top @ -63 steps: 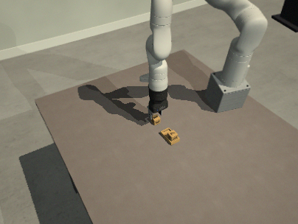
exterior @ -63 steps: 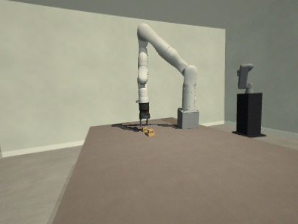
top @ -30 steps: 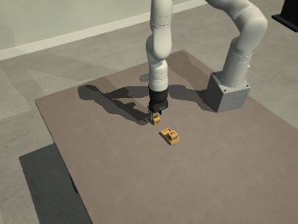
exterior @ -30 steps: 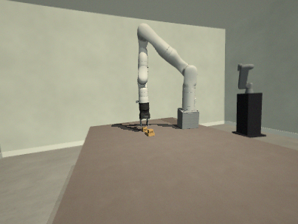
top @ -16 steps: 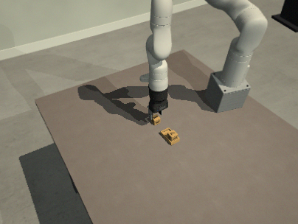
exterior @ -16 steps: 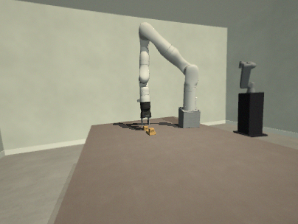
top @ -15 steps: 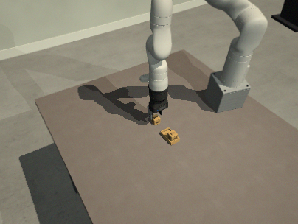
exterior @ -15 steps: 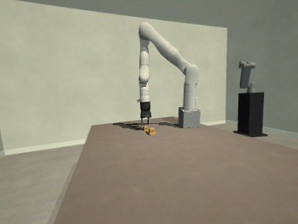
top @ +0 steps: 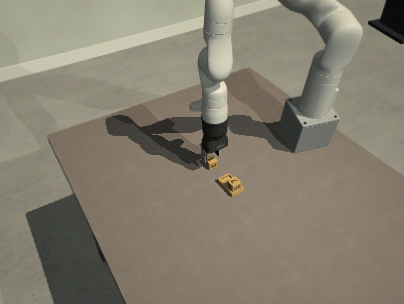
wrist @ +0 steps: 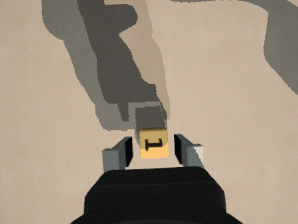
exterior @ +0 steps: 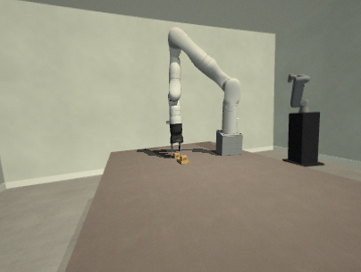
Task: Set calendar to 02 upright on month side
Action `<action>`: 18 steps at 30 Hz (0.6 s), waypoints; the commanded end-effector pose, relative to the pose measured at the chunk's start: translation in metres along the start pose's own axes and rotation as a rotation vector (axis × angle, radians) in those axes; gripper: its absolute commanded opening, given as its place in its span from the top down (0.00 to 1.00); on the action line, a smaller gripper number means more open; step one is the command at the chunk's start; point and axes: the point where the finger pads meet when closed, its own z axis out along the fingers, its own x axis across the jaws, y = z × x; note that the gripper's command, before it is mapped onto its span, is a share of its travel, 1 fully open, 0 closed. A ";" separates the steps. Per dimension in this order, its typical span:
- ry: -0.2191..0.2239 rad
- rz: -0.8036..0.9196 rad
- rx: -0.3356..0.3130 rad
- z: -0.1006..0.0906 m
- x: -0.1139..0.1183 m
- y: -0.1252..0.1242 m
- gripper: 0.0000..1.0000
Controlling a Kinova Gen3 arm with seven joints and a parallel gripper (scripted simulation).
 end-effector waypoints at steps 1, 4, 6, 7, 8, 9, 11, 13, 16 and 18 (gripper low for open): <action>-0.002 0.008 0.000 0.000 0.001 0.000 0.10; -0.002 0.008 0.000 0.000 0.001 0.000 0.10; -0.002 0.008 0.000 0.000 0.001 0.000 0.10; -0.002 0.008 0.000 0.000 0.000 0.000 0.10; -0.002 0.008 0.000 0.000 0.000 0.000 0.10; -0.003 0.008 0.000 0.001 0.000 0.000 0.10; -0.005 0.008 0.000 0.001 -0.001 0.000 0.10; -0.007 0.008 0.000 0.003 -0.002 0.000 0.10; -0.009 0.008 0.000 0.006 -0.002 0.000 0.10; -0.010 0.007 0.000 0.010 -0.003 0.000 0.10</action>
